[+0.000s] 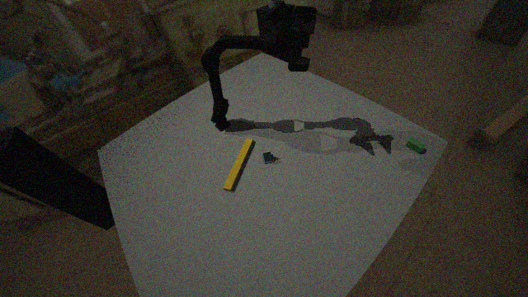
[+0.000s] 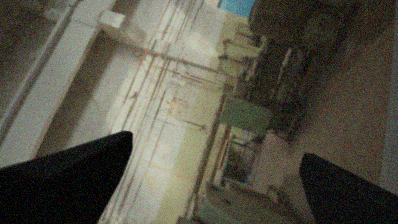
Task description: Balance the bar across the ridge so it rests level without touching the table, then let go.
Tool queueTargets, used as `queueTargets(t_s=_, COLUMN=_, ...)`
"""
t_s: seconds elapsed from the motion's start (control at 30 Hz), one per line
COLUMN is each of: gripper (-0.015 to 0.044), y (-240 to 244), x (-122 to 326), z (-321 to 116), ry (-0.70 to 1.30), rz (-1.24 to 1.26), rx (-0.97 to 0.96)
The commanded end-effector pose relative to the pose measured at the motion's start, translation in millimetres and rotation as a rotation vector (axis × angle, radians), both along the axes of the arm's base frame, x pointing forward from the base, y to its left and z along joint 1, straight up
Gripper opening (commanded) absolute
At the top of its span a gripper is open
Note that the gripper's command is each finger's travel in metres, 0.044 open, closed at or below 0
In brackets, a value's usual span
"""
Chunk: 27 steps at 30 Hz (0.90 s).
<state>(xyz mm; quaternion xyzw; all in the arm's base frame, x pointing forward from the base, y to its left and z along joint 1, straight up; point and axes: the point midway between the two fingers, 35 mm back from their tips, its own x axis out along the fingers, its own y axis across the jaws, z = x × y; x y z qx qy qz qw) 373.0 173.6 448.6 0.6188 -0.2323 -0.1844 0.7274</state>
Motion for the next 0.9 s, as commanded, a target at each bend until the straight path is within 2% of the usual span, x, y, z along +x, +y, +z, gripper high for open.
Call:
queueTargets(t_s=0.0, gripper=0.0374, y=-0.4, x=0.8, z=-0.3, ry=0.002, rz=0.000, rx=-0.005)
queueTargets(t_s=0.07, gripper=0.0321, y=-4.0, x=6.8, z=-2.5, ry=0.021, rz=0.000, rx=-0.042)
queueTargets(t_s=0.1, gripper=0.0315, y=-6.8, x=11.3, z=-4.4, ry=0.036, rz=0.000, rx=-0.069)
queueTargets(t_s=0.5, gripper=0.0315, y=-47.3, x=60.8, z=-38.9, ry=0.258, rz=0.018, rx=-0.352)
queueTargets(t_s=0.87, gripper=0.0315, y=-96.2, x=91.3, z=-88.2, ry=0.521, rz=0.071, rx=-0.527)
